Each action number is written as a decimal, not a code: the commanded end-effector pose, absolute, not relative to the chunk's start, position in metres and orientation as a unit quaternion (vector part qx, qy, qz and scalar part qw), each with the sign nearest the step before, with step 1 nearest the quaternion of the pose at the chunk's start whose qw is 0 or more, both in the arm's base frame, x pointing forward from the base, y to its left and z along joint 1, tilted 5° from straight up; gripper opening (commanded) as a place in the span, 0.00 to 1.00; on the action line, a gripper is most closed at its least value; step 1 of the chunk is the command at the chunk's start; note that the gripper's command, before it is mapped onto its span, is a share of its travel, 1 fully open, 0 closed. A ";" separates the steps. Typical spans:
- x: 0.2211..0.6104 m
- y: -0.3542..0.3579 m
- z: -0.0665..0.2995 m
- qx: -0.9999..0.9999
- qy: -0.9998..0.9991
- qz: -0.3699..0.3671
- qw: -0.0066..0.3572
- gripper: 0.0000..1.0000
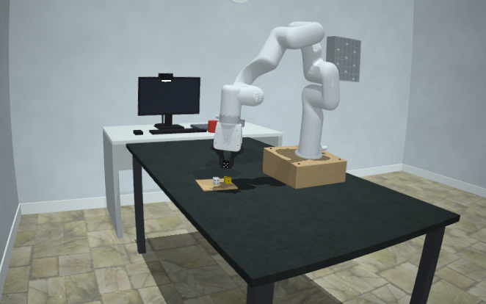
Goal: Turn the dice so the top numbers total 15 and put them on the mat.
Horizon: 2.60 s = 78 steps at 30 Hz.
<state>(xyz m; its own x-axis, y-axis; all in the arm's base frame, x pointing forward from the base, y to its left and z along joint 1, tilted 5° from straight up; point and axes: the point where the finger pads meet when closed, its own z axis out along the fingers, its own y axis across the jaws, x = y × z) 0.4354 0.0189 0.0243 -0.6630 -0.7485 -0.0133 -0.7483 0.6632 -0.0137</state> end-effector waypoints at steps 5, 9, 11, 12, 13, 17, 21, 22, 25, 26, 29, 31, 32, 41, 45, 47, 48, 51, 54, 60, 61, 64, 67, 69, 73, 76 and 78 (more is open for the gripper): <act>0.445 0.029 0.023 -0.287 0.958 -0.003 0.012 0.21; 0.450 0.035 0.021 -0.215 0.976 -0.002 0.013 0.21; 0.452 0.037 0.020 -0.179 0.984 -0.001 0.013 0.21; 0.454 0.039 0.019 -0.156 0.988 -0.001 0.013 0.21; 0.454 0.040 0.019 -0.147 0.989 -0.001 0.013 0.21; 0.459 0.046 0.017 -0.076 0.997 0.000 0.014 0.21; 0.460 0.047 0.017 -0.056 0.998 0.001 0.014 0.21; 0.460 0.048 0.017 -0.053 0.998 0.001 0.014 0.21; 0.460 0.048 0.017 -0.052 0.999 0.001 0.015 0.21; 0.460 0.048 0.017 -0.052 0.998 0.001 0.016 0.21; 0.460 0.048 0.016 -0.052 0.998 0.002 0.030 0.21; 0.460 0.048 0.016 -0.051 0.997 0.003 0.050 0.21; 0.460 0.048 0.016 -0.050 0.997 0.003 0.062 0.21; 0.457 0.048 0.016 -0.042 0.980 0.012 0.192 0.21; 0.456 0.048 0.016 -0.036 0.966 0.017 0.255 0.21; 0.455 0.047 0.016 -0.035 0.961 0.019 0.275 0.21; 0.454 0.047 0.017 -0.033 0.955 0.020 0.295 0.21; 0.454 0.047 0.016 -0.028 0.938 0.026 0.345 0.21; 0.453 0.047 0.017 -0.027 0.932 0.027 0.362 0.21; 0.452 0.047 0.016 -0.021 0.909 0.034 0.416 0.21; 0.452 0.047 0.017 -0.020 0.906 0.035 0.422 0.21; 0.451 0.047 0.017 -0.019 0.901 0.036 0.432 0.21; 0.451 0.047 0.017 -0.019 0.900 0.036 0.434 0.21; 0.451 0.047 0.017 -0.019 0.900 0.036 0.434 0.21; 0.451 0.047 0.016 -0.019 0.900 0.036 0.434 0.21; 0.451 0.048 0.013 -0.019 0.900 0.036 0.434 0.21; 0.451 0.048 0.010 -0.019 0.900 0.037 0.434 0.21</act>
